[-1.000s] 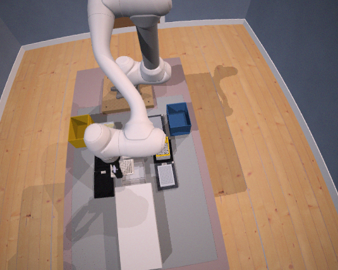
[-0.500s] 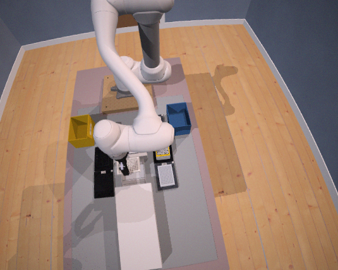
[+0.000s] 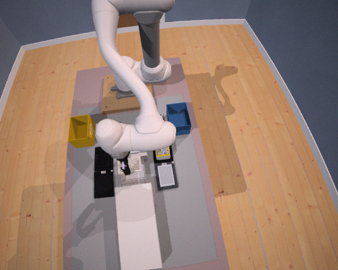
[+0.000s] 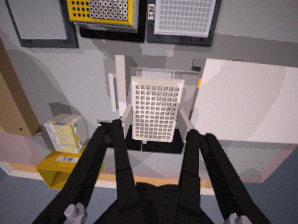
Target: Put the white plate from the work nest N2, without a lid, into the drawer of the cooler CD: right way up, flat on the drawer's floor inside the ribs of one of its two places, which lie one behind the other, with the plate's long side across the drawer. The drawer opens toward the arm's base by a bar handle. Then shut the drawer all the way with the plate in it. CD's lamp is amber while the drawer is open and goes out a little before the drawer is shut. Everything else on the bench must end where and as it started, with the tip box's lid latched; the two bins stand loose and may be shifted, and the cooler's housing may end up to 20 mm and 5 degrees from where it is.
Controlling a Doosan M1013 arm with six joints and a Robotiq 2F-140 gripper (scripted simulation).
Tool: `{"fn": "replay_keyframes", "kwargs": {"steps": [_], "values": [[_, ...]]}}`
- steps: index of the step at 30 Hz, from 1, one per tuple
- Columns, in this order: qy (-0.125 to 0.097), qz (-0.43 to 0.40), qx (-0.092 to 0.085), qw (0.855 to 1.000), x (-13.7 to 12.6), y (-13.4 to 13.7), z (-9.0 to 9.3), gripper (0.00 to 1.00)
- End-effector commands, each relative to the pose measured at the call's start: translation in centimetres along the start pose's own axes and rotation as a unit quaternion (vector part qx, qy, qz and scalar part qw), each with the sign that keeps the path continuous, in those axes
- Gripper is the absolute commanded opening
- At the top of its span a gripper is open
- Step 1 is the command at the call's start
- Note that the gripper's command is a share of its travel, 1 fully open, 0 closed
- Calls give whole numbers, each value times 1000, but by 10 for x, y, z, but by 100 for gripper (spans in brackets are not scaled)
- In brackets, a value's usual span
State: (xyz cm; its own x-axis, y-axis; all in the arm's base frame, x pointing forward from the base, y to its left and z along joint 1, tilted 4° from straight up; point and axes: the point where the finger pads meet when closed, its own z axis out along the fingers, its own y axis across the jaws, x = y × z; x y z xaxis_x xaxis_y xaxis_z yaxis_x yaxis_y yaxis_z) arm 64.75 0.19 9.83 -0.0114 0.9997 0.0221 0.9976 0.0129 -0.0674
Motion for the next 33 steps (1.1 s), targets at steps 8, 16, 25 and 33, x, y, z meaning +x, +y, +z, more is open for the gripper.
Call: {"fn": "replay_keyframes", "kwargs": {"steps": [8,16,25,33], "values": [[0,0,0,1000,-1,0,13,0],[0,0,0,1000,-1,0,21,0],[0,0,0,1000,-1,0,33,0],[0,0,0,1000,-1,0,41,0]]}}
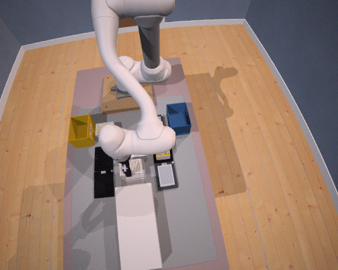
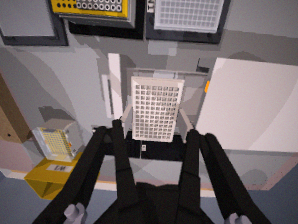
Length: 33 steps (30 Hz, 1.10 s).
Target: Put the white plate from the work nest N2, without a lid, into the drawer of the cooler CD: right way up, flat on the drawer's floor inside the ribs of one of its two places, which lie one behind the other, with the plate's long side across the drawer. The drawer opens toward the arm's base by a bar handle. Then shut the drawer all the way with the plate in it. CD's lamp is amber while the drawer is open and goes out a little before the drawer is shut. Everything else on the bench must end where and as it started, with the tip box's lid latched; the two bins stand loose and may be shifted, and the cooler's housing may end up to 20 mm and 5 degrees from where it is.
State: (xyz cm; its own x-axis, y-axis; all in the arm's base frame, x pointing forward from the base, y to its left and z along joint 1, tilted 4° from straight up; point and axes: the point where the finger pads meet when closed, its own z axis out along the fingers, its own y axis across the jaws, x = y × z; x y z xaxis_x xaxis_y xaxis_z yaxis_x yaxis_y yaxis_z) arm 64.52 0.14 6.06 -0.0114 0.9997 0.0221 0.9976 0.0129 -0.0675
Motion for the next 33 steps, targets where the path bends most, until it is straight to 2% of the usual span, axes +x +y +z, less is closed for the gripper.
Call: {"fn": "replay_keyframes", "kwargs": {"steps": [1,33], "values": [[0,0,0,1000,0,0,4,0],[0,0,0,1000,0,0,42,0]]}}
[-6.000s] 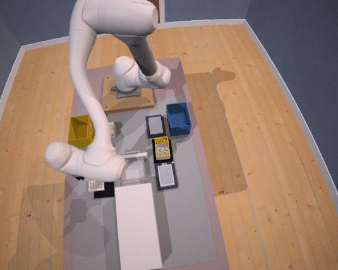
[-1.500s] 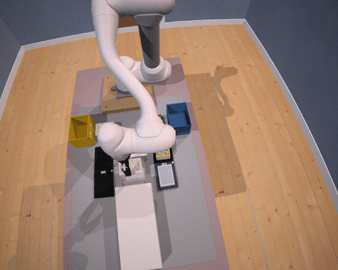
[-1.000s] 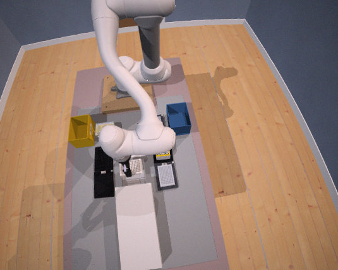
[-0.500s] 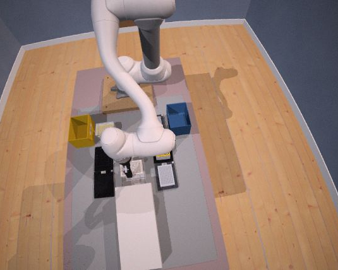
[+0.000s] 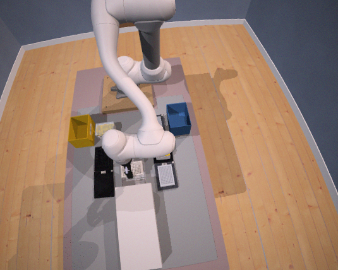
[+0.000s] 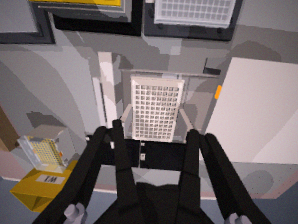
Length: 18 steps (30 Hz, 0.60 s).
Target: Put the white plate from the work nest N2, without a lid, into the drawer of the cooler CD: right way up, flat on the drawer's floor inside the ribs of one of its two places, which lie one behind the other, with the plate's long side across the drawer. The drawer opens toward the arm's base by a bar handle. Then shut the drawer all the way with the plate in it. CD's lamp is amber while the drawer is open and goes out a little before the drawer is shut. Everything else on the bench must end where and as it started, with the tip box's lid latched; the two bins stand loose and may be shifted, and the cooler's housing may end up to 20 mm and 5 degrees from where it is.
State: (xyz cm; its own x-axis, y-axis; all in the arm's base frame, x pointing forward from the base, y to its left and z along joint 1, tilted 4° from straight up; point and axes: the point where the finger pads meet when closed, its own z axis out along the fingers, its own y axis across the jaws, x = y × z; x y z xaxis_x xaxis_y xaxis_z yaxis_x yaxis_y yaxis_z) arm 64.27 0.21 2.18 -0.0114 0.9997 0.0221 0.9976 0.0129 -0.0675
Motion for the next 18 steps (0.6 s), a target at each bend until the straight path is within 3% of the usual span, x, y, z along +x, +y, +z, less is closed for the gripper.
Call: {"fn": "replay_keyframes", "kwargs": {"steps": [1,18], "values": [[0,0,0,1000,0,0,4,0],[0,0,0,1000,0,0,24,0]]}}
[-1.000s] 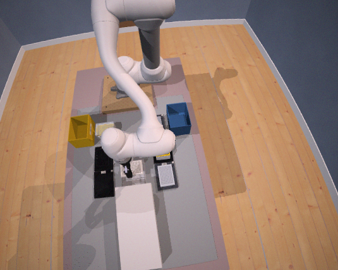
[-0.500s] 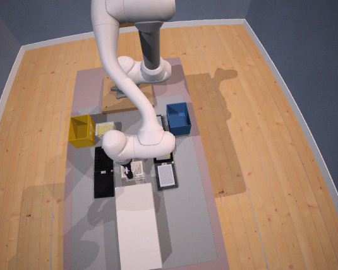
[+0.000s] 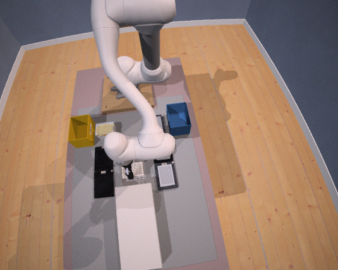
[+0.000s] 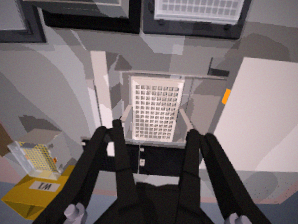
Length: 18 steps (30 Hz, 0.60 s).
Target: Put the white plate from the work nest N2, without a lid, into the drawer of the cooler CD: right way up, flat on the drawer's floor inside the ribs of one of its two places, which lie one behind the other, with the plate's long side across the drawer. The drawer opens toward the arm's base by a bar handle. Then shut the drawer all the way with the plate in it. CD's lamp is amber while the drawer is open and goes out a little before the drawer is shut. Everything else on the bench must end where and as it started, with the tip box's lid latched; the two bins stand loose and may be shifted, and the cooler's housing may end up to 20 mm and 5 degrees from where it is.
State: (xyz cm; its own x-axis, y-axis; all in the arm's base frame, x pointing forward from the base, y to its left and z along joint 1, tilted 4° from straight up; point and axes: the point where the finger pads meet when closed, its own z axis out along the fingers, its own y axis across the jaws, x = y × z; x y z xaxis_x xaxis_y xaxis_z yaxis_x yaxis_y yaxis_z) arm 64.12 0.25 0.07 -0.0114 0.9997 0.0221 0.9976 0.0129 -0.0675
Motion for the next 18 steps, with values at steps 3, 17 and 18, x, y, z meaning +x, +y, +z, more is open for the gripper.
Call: {"fn": "replay_keyframes", "kwargs": {"steps": [3,17,18], "values": [[0,0,0,1000,0,0,7,0],[0,0,0,1000,0,0,12,0],[0,0,0,1000,0,0,12,0]]}}
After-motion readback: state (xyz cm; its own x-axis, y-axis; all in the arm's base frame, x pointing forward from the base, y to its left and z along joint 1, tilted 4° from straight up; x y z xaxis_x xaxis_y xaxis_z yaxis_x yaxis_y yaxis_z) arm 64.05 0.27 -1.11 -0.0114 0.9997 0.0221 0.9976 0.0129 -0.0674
